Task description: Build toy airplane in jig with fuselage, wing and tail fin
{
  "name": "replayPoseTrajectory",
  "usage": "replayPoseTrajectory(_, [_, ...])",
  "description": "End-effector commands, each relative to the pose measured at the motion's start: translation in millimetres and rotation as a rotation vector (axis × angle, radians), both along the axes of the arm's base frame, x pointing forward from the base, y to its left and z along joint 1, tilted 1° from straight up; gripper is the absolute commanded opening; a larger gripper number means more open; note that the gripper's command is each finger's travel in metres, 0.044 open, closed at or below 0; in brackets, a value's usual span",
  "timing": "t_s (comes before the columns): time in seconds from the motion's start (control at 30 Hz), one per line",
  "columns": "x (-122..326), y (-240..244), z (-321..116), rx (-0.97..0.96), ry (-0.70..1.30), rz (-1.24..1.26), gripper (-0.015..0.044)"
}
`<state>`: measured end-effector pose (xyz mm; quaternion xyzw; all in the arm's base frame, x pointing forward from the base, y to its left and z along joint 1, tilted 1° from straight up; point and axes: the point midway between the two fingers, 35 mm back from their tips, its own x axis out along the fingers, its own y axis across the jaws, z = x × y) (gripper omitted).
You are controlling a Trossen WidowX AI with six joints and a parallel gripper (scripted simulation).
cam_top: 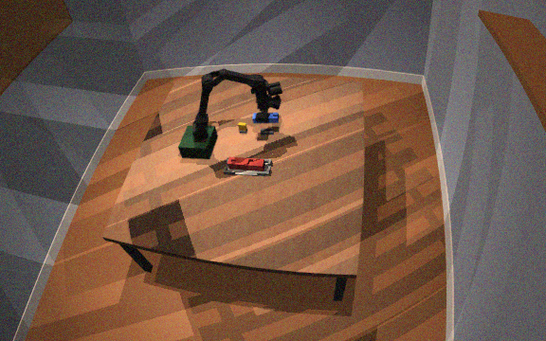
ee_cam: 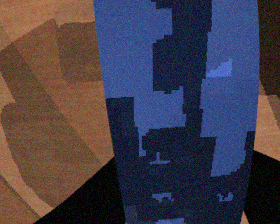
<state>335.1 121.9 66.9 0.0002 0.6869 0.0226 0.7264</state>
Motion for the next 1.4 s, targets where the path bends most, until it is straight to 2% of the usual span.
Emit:
replayPoseTrajectory(0.0, [-1.2,-0.6,14.0,-0.004,-0.005,0.009,0.0000])
replayPoseTrajectory(0.43, [-11.0,-2.8,49.6,-0.012,0.010,0.020,0.0000])
replayPoseTrajectory(1.37, [-0.5,-88.0,32.6,-0.043,-0.001,0.495,0.0000])
